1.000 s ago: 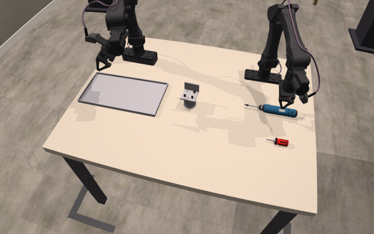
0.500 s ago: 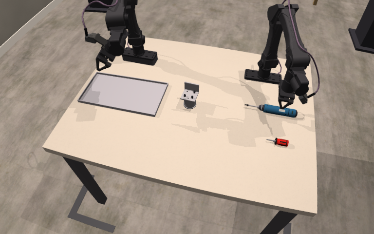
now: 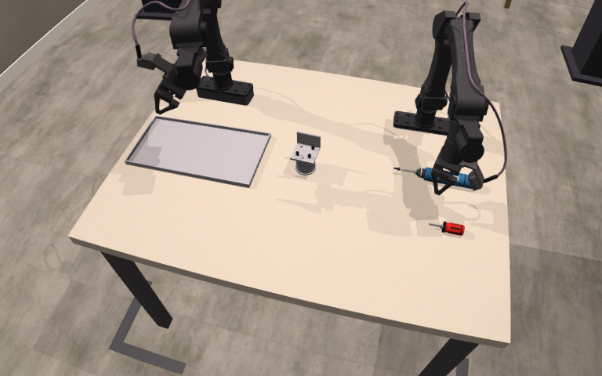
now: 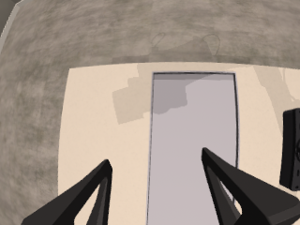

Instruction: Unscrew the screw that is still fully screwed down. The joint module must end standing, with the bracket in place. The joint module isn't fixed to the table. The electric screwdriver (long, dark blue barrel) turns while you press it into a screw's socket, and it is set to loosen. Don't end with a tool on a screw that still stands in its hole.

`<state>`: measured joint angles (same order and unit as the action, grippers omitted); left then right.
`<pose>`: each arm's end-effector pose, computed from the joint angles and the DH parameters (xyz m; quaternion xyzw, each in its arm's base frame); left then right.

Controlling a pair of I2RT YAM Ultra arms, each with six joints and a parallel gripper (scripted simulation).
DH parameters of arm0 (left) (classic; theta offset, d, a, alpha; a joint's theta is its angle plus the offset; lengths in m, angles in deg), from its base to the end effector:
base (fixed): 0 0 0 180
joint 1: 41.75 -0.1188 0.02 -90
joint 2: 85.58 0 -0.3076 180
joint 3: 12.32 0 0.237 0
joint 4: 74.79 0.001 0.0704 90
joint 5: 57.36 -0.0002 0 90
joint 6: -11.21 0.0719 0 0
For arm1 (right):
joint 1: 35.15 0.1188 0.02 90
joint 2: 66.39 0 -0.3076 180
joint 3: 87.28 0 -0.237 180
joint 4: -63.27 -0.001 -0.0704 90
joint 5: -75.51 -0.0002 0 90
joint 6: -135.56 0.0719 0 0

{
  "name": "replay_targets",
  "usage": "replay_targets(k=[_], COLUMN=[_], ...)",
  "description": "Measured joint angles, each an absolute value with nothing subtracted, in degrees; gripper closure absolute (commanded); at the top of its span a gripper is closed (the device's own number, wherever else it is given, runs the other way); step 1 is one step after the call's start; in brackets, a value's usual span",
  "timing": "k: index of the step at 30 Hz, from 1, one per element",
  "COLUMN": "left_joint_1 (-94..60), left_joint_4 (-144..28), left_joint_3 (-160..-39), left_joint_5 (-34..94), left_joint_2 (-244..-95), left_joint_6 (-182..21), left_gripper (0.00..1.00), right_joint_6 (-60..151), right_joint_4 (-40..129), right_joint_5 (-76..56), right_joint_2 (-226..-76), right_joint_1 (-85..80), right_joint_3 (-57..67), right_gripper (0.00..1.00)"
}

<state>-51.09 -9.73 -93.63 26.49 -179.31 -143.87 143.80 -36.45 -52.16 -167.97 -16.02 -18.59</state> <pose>0.2991 0.0424 0.2362 -0.5956 0.7941 -0.0980 0.0713 0.3118 0.0627 0.3329 0.6027 0.7297 -0.1677 0.2759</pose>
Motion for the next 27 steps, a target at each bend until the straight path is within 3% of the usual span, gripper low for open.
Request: replay_targets(k=[27], left_joint_1=[-35.7], left_joint_4=[-30.7], left_joint_3=[-103.2], left_joint_5=[16.4], left_joint_2=[-188.4], left_joint_6=[-135.8], left_gripper=[0.35], right_joint_6=[143.8], right_joint_4=[-36.5], right_joint_5=[-52.2], right_joint_2=[-168.0], right_joint_1=[-16.0], right_joint_3=[-18.6], right_gripper=[0.14])
